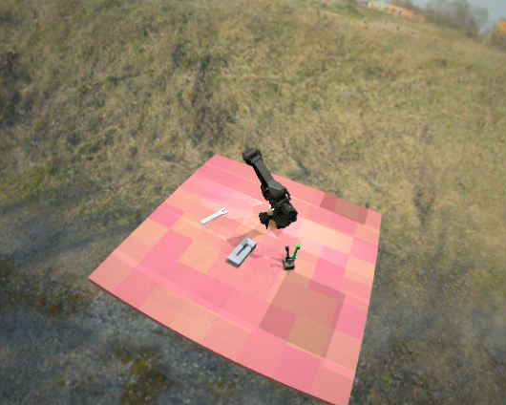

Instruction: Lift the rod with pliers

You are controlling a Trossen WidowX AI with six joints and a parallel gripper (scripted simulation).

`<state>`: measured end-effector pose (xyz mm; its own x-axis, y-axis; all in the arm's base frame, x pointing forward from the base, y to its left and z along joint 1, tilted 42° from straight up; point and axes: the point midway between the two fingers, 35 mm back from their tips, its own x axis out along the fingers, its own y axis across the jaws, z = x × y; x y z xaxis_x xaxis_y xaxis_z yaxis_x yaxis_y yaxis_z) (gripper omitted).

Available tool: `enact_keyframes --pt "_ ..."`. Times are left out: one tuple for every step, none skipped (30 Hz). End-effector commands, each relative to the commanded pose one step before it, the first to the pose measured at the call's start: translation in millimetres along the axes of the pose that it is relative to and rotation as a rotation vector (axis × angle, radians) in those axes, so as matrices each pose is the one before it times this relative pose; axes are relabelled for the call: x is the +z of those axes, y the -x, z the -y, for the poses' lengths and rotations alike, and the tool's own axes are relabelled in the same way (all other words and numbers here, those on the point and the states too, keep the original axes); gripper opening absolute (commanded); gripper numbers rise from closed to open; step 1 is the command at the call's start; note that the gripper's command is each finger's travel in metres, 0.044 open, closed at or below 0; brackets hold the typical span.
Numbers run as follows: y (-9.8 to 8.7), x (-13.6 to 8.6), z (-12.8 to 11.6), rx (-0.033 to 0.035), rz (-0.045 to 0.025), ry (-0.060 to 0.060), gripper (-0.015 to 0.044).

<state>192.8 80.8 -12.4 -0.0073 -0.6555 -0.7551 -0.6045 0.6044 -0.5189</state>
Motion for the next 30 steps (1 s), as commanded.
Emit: enact_keyframes --pt "-1.96 -2.73 -24.05 0.00079 -0.00630 0.0022 0.0440" --pt "0.03 -0.36 -6.09 0.00043 0.00013 0.0001 0.0440" --pt "0.03 -0.36 -6.09 0.00043 0.00013 0.0002 0.0440" --pt "0.03 -0.36 -6.09 0.00044 0.00013 0.0002 0.0440" --pt "0.02 -0.42 -6.33 0.00040 0.00007 0.0001 0.0440" --pt "-0.02 -0.20 -2.41 0.00010 -0.00003 0.0000 0.0440" --pt "0.00 0.00 0.00 0.00000 0.00000 0.0000 0.0440" --pt "0.01 1.34 0.01 0.00000 0.00009 -0.0001 0.0440" --pt "0.05 3.22 0.02 0.00001 0.00022 -0.0001 0.0440" --pt "0.08 5.17 0.04 0.00001 0.00034 -0.0002 0.0440" --pt "0.08 6.63 0.06 0.00001 0.00043 -0.0003 0.0440" --pt "0.05 6.86 0.07 0.00000 0.00044 -0.0003 0.0440" --pt "0.04 6.46 0.07 0.00000 0.00041 -0.0003 0.0440" --pt "0.04 6.16 0.07 0.00000 0.00039 -0.0003 0.0440" --pt "0.05 6.04 0.06 0.00000 0.00038 -0.0003 0.0440" --pt "0.05 6.03 0.07 0.00000 0.00038 -0.0003 0.0440" --pt "0.05 6.03 0.07 0.00000 0.00038 -0.0003 0.0440" --pt "-0.04 4.64 0.07 -0.00002 0.00028 -0.0002 0.0440" --pt "-0.03 1.62 0.03 -0.00001 0.00010 -0.0001 0.0440" --pt "-0.33 1.98 0.02 -0.00001 0.00013 -0.0001 0.0440" --pt "-0.66 3.81 0.04 -0.00002 0.00024 -0.0002 0.0440" --pt "-0.73 4.15 0.05 -0.00003 0.00026 -0.0002 0.0440" --pt "-0.72 4.03 0.05 -0.00003 0.00025 -0.0002 0.0440" --pt "-0.71 3.96 0.05 -0.00003 0.00025 -0.0002 0.0440" --pt "-0.70 3.94 0.05 -0.00003 0.00024 -0.0002 0.0440" --pt "-0.70 3.94 0.05 -0.00003 0.00024 -0.0002 0.0440" --pt "-0.70 3.94 0.05 -0.00003 0.00024 -0.0002 0.0440" --pt "-0.70 3.94 0.05 -0.00003 0.00024 -0.0002 0.0440" --pt "-0.70 3.94 0.05 -0.00003 0.00024 -0.0002 0.0440" --pt "-0.70 3.94 0.06 -0.00003 0.00024 -0.0002 0.0440"
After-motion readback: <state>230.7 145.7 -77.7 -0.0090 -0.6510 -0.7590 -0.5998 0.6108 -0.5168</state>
